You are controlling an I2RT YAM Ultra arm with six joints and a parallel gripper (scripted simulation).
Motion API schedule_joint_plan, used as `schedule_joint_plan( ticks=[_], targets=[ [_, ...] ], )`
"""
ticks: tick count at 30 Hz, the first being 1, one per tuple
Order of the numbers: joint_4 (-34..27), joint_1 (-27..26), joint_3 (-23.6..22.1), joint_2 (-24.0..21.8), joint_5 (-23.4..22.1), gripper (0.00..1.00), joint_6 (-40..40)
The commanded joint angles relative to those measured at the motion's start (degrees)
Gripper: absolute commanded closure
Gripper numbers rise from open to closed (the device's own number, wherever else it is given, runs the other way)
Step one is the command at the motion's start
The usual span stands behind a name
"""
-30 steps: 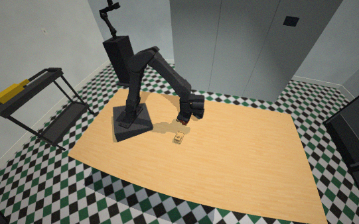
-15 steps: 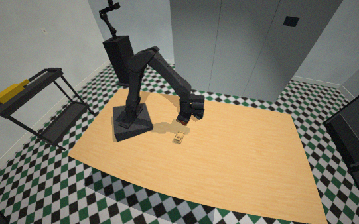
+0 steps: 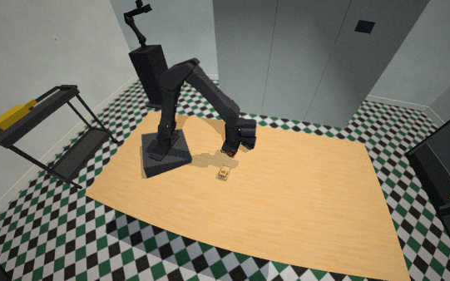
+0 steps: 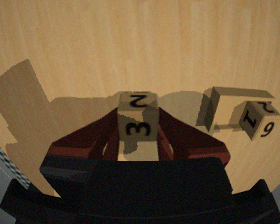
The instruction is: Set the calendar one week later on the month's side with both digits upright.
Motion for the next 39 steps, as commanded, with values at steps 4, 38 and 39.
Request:
schedule_joint_plan(
  ticks=[4,38,39],
  targets=[
    [0.1,-0.1,0.2,-0.3,0.0,0.74,0.0],
    [0.9,0.0,-0.1,0.1,0.0,0.74,0.1],
    [0.9,0.0,-0.1,0.1,0.0,0.74,0.1]
  ],
)
